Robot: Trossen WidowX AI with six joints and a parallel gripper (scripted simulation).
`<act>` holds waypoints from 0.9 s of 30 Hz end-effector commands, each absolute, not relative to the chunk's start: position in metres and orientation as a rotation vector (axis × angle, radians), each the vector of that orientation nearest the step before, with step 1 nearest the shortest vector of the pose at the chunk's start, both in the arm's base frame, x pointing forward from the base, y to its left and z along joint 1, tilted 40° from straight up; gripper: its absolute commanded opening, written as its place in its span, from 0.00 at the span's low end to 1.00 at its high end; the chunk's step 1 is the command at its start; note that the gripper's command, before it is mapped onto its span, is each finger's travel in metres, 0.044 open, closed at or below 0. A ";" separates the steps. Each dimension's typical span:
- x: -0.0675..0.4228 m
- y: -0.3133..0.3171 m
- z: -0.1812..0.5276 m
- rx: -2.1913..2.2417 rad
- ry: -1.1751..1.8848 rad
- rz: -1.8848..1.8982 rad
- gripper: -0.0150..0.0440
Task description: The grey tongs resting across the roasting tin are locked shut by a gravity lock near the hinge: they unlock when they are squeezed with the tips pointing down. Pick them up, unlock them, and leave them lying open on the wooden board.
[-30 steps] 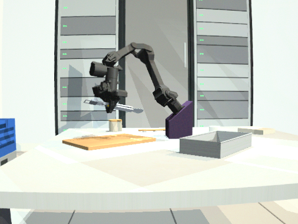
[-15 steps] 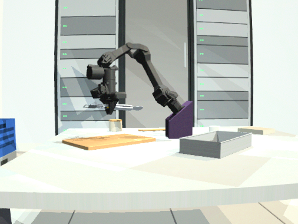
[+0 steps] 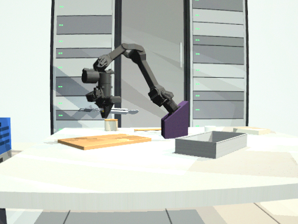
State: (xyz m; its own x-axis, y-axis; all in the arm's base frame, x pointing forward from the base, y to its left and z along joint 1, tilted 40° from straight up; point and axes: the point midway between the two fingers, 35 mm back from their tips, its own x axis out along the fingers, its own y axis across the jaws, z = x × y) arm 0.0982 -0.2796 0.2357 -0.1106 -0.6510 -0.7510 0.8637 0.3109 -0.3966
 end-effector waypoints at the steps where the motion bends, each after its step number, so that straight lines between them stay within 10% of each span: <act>1: 0.099 -0.285 0.230 0.252 1.074 -1.298 0.00; 27: 0.093 -0.312 0.198 0.249 1.075 -1.300 0.00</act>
State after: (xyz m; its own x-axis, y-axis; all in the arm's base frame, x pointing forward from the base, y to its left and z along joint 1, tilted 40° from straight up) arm 0.0935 -0.3081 0.2030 -0.1119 -0.6521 -0.7499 0.8631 0.3102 -0.3985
